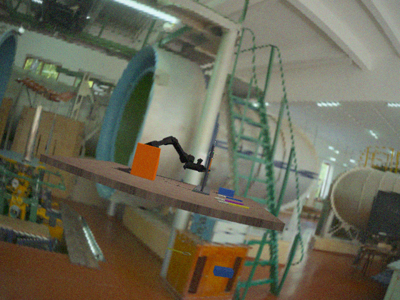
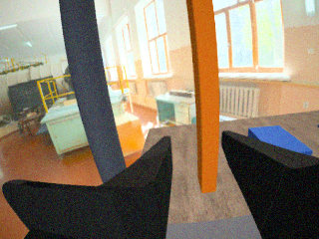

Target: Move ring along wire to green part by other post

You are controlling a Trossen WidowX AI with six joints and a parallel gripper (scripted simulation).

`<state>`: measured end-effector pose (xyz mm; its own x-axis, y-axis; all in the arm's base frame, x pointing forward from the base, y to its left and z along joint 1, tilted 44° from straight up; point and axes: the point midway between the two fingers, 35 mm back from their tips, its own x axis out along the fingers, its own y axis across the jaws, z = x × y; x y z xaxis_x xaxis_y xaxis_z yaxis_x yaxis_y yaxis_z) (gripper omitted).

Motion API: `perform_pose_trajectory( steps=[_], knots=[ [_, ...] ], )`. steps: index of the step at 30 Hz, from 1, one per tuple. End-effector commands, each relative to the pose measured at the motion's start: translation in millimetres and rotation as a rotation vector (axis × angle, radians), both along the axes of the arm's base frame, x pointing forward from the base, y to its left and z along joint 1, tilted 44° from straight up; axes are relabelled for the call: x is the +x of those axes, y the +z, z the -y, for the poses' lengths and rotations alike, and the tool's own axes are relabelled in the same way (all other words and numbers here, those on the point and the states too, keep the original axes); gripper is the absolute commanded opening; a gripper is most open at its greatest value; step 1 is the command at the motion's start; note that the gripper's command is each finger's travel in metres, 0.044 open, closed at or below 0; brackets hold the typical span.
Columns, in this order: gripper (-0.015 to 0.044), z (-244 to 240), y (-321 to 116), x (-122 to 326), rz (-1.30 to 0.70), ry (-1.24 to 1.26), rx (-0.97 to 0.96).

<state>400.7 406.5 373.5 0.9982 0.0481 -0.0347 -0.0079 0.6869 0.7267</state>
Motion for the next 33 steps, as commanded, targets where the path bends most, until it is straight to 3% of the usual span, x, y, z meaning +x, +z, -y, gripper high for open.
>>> perform_pose_trajectory(
  steps=[1,33],
  knots=[
    [0.016,-2.6,-4.4,6.9,-0.004,0.004,-0.012],
    [0.016,-2.1,-5.3,17.5,-0.003,0.004,-0.013]
  ],
)
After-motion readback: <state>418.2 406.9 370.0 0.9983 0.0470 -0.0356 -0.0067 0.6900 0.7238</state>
